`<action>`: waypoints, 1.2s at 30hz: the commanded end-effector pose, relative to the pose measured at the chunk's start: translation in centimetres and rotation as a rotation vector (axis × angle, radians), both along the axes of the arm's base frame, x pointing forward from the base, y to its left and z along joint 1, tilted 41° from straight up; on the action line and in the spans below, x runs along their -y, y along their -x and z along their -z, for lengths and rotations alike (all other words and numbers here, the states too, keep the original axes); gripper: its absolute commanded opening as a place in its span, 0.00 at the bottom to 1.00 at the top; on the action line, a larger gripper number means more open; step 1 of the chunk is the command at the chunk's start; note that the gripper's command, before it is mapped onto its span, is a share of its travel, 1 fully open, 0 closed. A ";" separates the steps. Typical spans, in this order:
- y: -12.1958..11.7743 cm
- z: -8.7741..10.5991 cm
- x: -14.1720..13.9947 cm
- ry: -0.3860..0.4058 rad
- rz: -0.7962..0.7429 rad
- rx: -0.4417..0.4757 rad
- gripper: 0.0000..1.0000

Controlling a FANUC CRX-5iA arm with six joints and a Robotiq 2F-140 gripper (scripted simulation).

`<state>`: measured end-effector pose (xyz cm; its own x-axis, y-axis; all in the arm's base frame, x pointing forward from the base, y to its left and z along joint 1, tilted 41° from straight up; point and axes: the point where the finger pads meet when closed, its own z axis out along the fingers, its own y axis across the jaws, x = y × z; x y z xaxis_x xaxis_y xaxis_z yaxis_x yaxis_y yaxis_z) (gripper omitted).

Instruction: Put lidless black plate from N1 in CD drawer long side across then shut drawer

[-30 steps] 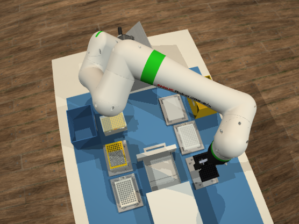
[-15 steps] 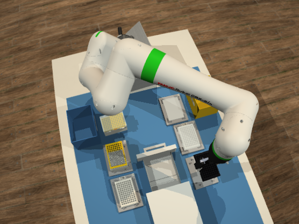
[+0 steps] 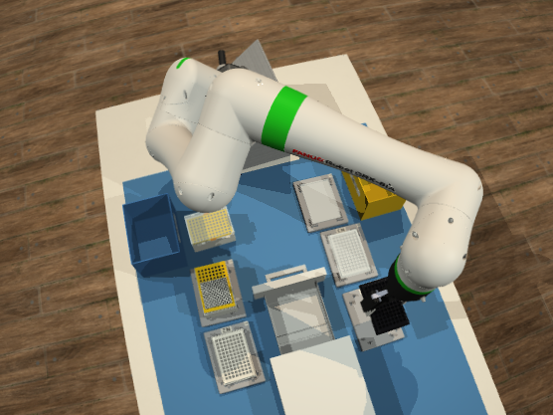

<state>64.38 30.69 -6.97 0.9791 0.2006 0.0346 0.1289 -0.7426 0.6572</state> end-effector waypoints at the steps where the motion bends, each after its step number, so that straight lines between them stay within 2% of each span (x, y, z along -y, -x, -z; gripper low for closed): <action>1: 0.0 -0.3 -0.3 0.000 0.000 0.000 0.00; 9: 0.1 -0.4 -0.3 0.000 0.000 0.000 0.00; 12: 0.2 -0.9 0.3 0.015 -0.076 -0.064 0.00; 14: 0.2 -0.9 0.3 0.015 -0.076 -0.064 0.00; 29: 0.9 -3.3 3.4 0.094 -0.452 -0.383 0.00; 31: 0.9 -3.3 3.4 0.094 -0.452 -0.383 0.00; 36: 1.2 -4.1 4.4 0.121 -0.578 -0.490 0.00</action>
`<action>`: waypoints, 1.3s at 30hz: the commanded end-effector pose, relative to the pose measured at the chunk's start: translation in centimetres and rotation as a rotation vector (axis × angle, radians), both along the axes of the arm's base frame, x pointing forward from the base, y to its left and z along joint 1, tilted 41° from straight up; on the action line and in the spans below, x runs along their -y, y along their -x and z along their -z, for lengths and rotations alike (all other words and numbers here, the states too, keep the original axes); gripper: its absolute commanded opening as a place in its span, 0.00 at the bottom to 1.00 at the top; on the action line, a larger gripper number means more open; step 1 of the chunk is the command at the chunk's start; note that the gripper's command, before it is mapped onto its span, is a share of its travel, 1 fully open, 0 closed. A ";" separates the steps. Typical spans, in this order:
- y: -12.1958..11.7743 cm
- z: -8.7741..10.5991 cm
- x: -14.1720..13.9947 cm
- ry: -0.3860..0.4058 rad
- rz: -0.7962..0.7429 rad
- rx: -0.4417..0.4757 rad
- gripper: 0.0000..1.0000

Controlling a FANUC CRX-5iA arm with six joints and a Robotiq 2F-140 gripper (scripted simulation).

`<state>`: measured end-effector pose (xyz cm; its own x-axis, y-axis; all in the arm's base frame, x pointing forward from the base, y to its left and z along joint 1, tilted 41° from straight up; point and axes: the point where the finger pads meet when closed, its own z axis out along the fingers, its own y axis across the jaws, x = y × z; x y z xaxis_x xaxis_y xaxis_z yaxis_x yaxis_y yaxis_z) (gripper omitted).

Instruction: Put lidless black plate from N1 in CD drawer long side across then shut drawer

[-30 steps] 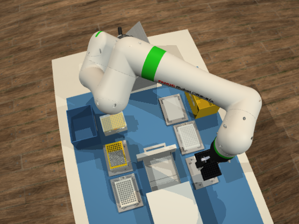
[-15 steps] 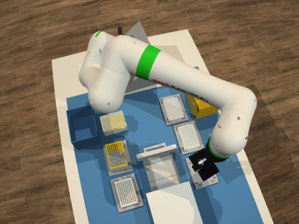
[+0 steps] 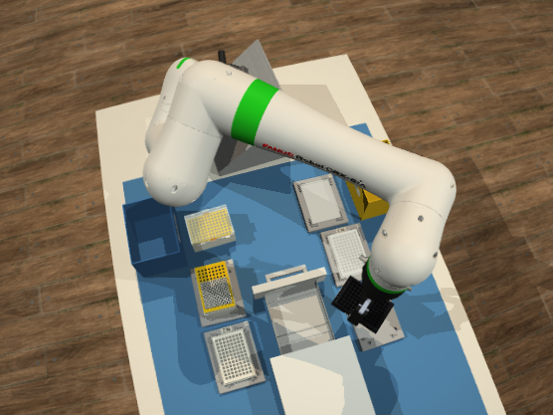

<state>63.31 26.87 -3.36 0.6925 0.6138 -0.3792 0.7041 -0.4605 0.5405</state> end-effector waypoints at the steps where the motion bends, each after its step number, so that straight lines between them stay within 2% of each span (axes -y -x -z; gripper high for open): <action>1: 0.2 -0.7 0.8 0.018 -0.104 -0.087 0.00; 10: 0.6 -2.2 2.6 0.066 -0.329 -0.279 0.00; 12: 0.6 -2.2 2.6 0.066 -0.329 -0.279 0.00; 26: 1.3 -4.4 5.5 0.138 -0.675 -0.573 0.00; 39: 1.8 -6.2 7.7 0.138 -0.675 -0.573 0.00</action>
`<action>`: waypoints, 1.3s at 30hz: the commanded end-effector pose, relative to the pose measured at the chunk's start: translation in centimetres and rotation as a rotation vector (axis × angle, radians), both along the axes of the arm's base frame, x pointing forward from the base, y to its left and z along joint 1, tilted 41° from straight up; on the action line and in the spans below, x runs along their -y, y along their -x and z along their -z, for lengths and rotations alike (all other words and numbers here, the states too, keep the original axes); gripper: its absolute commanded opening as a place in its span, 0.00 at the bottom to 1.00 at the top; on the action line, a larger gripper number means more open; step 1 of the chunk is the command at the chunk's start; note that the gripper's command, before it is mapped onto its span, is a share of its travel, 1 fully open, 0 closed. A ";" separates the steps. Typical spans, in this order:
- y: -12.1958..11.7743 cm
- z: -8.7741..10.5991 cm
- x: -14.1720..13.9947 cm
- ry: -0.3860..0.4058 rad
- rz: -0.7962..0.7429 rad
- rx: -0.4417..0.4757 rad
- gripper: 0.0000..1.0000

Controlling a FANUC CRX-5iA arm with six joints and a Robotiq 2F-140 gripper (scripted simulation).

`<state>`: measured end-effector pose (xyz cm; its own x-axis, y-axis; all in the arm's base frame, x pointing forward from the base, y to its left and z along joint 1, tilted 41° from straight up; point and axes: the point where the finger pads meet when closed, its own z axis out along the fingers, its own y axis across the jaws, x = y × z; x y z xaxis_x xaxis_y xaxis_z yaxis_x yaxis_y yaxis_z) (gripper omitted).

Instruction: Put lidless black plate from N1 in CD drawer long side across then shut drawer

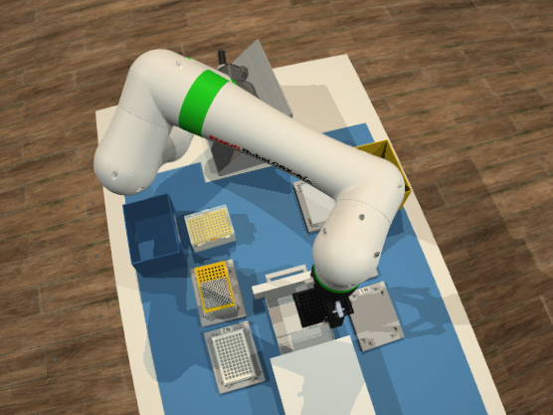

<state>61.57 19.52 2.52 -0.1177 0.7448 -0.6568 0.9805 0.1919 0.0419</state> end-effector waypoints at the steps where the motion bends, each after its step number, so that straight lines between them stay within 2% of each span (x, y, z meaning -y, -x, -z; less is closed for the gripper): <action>1: 0.1 -0.5 0.6 0.000 -0.001 0.000 0.00; 21: 1.0 -3.5 4.3 0.000 -0.001 0.000 0.00; 33: 1.0 -3.5 4.3 0.000 -0.001 0.000 0.00; 39: 0.9 -2.8 4.8 0.000 -0.001 0.000 0.00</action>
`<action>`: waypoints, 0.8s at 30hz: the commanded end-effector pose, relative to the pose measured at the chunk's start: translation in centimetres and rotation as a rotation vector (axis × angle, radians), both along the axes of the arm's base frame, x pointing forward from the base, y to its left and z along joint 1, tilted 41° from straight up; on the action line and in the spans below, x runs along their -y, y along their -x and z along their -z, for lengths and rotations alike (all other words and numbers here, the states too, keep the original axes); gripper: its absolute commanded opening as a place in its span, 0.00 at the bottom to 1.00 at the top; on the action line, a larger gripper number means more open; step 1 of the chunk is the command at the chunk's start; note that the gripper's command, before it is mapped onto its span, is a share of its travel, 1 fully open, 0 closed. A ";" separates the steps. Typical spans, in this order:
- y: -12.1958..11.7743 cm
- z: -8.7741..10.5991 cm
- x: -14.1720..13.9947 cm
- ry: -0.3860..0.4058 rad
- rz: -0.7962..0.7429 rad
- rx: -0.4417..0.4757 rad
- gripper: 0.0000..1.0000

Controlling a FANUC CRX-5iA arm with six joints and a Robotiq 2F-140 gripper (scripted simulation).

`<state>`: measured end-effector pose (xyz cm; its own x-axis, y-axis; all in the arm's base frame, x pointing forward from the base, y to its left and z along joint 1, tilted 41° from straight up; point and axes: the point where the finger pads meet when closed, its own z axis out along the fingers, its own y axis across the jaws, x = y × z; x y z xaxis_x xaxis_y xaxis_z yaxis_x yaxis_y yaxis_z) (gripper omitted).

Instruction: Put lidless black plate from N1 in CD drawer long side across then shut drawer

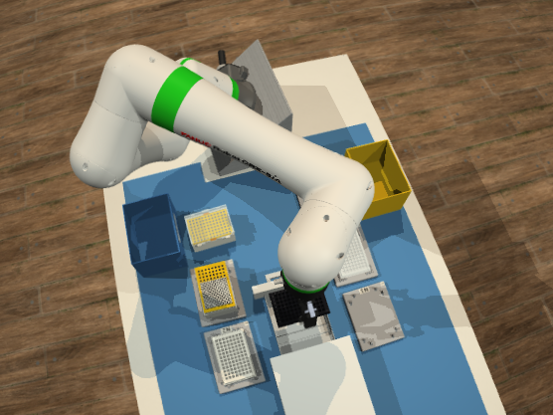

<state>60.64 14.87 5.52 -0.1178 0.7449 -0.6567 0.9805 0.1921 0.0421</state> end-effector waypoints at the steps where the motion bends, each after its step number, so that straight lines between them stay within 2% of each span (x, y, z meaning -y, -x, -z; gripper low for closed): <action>1: 0.0 0.2 0.1 0.000 0.000 0.000 0.00; 24: -0.5 2.2 1.8 0.000 0.000 0.000 0.00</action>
